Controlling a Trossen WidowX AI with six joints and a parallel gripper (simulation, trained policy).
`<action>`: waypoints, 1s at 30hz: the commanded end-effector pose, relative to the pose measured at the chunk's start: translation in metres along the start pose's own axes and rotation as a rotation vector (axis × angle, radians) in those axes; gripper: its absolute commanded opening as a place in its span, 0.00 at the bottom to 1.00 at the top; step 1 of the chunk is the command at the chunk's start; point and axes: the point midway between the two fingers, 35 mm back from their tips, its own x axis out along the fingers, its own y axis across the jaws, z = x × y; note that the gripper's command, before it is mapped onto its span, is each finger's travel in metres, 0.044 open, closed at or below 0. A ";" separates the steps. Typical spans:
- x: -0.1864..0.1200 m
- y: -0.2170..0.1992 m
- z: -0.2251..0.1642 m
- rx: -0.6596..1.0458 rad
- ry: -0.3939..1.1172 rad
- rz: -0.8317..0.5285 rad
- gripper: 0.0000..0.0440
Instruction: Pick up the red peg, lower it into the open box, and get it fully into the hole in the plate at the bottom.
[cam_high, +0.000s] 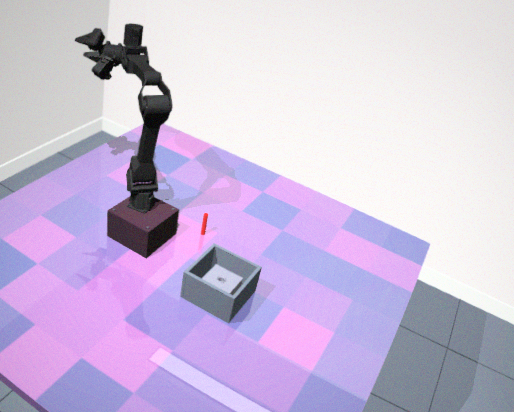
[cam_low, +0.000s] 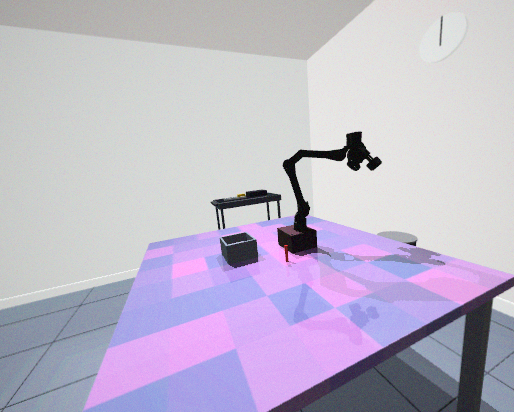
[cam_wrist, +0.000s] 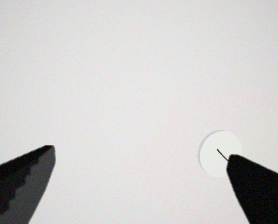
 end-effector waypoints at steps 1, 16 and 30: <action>-0.010 0.011 -0.009 0.065 0.046 0.055 1.00; -0.075 0.077 -0.046 0.438 0.306 0.313 1.00; -0.152 0.125 -0.063 0.783 0.607 0.483 1.00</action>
